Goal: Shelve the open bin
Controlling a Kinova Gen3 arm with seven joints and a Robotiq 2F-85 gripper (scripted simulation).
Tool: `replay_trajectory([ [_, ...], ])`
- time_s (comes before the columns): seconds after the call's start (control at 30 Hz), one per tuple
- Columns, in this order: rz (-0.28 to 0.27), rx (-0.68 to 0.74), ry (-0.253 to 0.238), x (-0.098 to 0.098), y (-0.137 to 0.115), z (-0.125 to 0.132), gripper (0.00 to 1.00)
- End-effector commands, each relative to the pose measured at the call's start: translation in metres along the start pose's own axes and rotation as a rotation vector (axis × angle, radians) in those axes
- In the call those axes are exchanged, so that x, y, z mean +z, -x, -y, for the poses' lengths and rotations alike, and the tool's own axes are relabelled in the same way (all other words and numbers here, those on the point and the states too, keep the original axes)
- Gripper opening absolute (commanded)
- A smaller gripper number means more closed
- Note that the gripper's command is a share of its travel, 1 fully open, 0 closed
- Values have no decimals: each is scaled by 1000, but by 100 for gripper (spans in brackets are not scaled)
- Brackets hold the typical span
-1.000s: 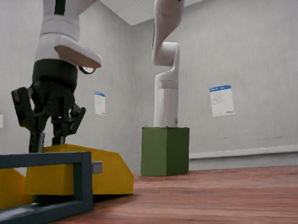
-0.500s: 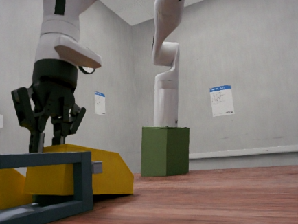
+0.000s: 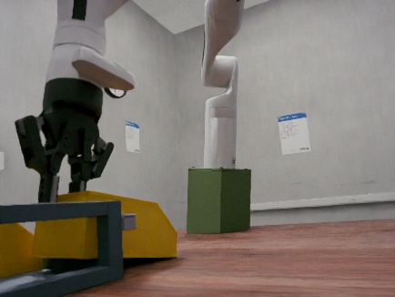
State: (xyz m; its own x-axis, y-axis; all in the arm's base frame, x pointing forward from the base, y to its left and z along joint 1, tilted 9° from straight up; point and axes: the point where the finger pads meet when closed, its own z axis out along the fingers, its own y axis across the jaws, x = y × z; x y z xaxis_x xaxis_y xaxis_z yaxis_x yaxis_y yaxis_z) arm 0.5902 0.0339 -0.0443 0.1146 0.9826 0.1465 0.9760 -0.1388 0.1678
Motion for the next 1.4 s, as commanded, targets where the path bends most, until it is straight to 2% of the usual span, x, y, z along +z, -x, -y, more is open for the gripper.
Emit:
replay_trajectory([
  [0.0,0,0,2,-1,0,-1,39],
  [0.77,0,0,2,-1,0,-1,39],
  [0.93,0,0,2,-31,0,-5,39],
  [1.33,0,0,2,-31,0,-5,39],
  [1.37,0,0,2,-39,0,-6,39],
])
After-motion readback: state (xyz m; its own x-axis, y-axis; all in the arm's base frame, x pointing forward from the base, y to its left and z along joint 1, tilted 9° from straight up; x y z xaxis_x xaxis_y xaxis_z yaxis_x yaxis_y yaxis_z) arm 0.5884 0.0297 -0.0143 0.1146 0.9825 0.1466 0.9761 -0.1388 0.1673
